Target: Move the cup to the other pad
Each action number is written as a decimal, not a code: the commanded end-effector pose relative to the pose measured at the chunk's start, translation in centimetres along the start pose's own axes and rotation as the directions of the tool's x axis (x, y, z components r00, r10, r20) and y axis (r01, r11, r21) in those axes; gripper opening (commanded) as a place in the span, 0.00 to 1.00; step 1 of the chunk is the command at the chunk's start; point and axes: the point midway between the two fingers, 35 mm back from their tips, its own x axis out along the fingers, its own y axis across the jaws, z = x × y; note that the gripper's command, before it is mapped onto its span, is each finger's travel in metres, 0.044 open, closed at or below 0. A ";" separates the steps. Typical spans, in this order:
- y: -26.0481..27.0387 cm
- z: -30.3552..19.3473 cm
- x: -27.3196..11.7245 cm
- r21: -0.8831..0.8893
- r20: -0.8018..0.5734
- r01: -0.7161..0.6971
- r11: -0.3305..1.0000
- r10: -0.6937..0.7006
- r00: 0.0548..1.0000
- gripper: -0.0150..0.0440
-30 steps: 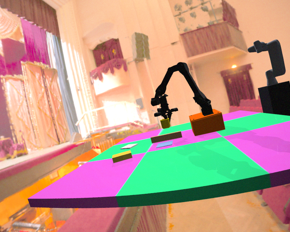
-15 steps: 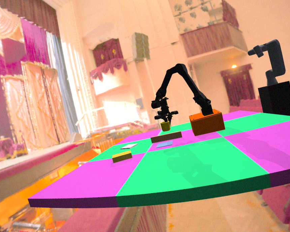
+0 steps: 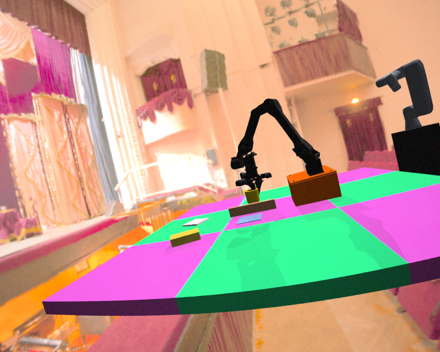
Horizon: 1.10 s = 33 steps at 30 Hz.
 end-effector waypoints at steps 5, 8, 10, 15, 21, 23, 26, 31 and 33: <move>-0.3 -0.4 1.6 -0.001 -0.012 0.004 1.000 -0.004 1.000 0.25; -0.3 -0.4 1.9 -0.001 -0.013 0.004 1.000 -0.004 1.000 0.25; -0.3 -0.4 2.0 -0.001 -0.013 0.004 1.000 -0.004 1.000 0.25; -0.2 -0.2 1.6 -0.002 -0.003 0.002 1.000 -0.002 1.000 0.25; -0.2 -0.2 1.6 -0.002 -0.003 0.002 1.000 -0.002 1.000 0.25; -0.2 -0.2 1.6 -0.002 -0.003 0.002 1.000 -0.002 1.000 0.25; -0.2 -0.2 1.6 -0.002 -0.003 0.002 1.000 -0.002 1.000 0.39; -0.2 -0.2 1.6 -0.002 -0.003 0.002 1.000 -0.002 1.000 0.50; -0.2 -0.1 1.6 -0.002 -0.003 0.002 1.000 -0.002 1.000 0.50</move>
